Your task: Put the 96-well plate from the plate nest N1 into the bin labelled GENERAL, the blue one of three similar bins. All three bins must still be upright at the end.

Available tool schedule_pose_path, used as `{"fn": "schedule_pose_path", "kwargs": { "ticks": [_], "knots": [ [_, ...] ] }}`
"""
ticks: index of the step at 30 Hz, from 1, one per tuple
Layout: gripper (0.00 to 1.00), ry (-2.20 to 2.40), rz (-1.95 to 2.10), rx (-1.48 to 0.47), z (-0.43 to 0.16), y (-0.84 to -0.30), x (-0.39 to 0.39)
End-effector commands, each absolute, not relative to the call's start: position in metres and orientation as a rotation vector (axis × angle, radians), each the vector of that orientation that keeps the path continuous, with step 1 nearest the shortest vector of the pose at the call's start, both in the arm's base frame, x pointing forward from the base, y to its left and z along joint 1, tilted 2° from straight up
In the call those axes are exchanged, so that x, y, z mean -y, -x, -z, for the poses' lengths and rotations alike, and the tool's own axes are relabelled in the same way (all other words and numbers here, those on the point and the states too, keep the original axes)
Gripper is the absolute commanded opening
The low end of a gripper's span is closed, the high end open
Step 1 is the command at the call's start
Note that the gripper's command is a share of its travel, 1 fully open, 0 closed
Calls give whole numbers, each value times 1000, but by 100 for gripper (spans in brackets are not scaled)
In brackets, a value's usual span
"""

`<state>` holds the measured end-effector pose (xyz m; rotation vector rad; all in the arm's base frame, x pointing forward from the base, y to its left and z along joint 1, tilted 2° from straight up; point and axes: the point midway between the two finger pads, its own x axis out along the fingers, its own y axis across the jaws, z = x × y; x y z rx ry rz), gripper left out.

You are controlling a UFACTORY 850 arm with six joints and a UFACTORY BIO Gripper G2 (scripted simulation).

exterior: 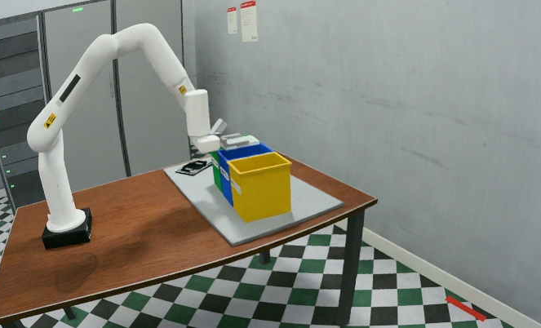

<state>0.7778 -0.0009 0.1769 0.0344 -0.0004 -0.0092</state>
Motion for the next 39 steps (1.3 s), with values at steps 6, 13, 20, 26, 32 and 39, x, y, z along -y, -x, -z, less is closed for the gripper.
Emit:
{"fn": "schedule_pose_path", "kwargs": {
  "ticks": [6, 13, 20, 26, 32, 39],
  "knots": [
    [0, -35, 10, 3, -177, -787, 28],
    [0, -35, 10, 3, -177, -788, 33],
    [0, -35, 9, 3, -177, -788, 33],
    [0, -35, 10, 3, -177, -788, 33],
    [0, -35, 10, 3, -177, -788, 33],
    [0, -35, 10, 3, -177, -788, 32]
  ]
}}
